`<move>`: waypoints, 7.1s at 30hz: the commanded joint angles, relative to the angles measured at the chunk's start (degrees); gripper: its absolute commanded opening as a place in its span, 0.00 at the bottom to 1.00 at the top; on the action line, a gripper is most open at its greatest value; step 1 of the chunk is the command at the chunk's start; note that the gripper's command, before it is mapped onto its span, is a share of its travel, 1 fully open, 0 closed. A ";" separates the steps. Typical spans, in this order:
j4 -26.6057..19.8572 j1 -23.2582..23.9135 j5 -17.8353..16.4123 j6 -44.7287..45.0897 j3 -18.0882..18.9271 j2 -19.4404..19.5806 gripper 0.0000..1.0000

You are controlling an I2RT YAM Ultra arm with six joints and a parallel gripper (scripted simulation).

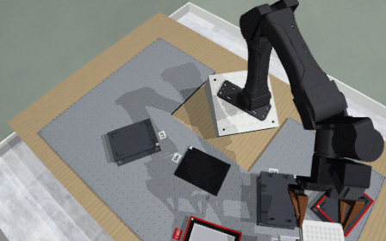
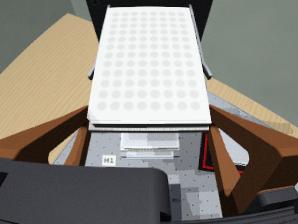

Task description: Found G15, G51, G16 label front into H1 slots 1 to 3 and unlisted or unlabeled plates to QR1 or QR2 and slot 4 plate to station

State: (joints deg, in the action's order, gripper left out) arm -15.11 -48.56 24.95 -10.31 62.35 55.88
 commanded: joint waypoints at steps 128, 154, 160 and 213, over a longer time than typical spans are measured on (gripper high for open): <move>-23.71 -47.58 46.33 -20.33 -14.05 -21.61 0.86; -49.70 -58.68 55.24 -48.90 -10.12 -15.79 0.86; -48.37 -58.45 55.10 -47.83 -10.83 -16.22 0.86; -27.47 -53.07 51.12 -30.05 -20.52 -22.48 0.86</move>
State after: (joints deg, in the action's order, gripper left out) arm -43.92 -101.69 75.92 -41.28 41.71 33.58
